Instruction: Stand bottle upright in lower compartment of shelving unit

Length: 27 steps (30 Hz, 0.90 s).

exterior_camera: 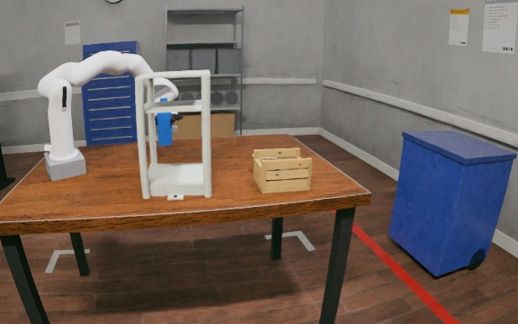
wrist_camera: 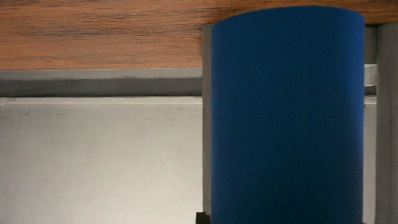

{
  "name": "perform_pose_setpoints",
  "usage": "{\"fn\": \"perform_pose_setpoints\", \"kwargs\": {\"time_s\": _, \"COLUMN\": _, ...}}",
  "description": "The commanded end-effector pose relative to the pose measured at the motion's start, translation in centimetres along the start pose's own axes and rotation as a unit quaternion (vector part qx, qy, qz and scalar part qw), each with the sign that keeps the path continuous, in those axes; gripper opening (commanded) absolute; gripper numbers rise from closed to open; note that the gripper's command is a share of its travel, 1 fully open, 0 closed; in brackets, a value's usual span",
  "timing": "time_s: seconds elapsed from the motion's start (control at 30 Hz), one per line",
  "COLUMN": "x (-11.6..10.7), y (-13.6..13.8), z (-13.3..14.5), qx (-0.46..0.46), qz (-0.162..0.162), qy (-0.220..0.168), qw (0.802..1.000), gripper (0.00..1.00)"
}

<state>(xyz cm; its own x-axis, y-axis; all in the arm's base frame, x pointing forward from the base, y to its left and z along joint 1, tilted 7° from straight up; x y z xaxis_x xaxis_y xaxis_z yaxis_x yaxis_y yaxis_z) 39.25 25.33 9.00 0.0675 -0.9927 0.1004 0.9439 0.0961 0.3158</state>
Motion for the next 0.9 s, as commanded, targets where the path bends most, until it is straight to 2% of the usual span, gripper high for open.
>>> {"fn": "perform_pose_setpoints", "kwargs": {"time_s": 0.0, "x": 0.0, "y": 0.1, "z": 0.1, "qx": 0.002, "qz": -0.001, "qy": 0.001, "qw": 1.0, "gripper": 0.0}}
{"fn": "perform_pose_setpoints", "kwargs": {"time_s": 0.47, "x": 1.1, "y": 0.1, "z": 0.1, "qx": 0.002, "qz": -0.001, "qy": 0.001, "qw": 1.0, "gripper": 0.0}}
{"fn": "perform_pose_setpoints", "kwargs": {"time_s": 0.87, "x": 3.8, "y": 0.1, "z": 0.1, "qx": 0.002, "qz": -0.001, "qy": 0.001, "qw": 1.0, "gripper": 0.0}}
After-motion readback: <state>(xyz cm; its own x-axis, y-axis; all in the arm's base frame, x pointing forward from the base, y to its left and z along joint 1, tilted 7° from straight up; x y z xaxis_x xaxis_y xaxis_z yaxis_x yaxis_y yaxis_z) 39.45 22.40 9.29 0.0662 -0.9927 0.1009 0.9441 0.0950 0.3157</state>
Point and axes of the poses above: the point where the finger pads meet when closed, its own x axis out along the fingers, its own y axis across the jaws, z = x × y, the point moved 4 cm from there along -x, back along the fingers, and after that the axes turned 15 degrees about x, right-handed, at the moved point
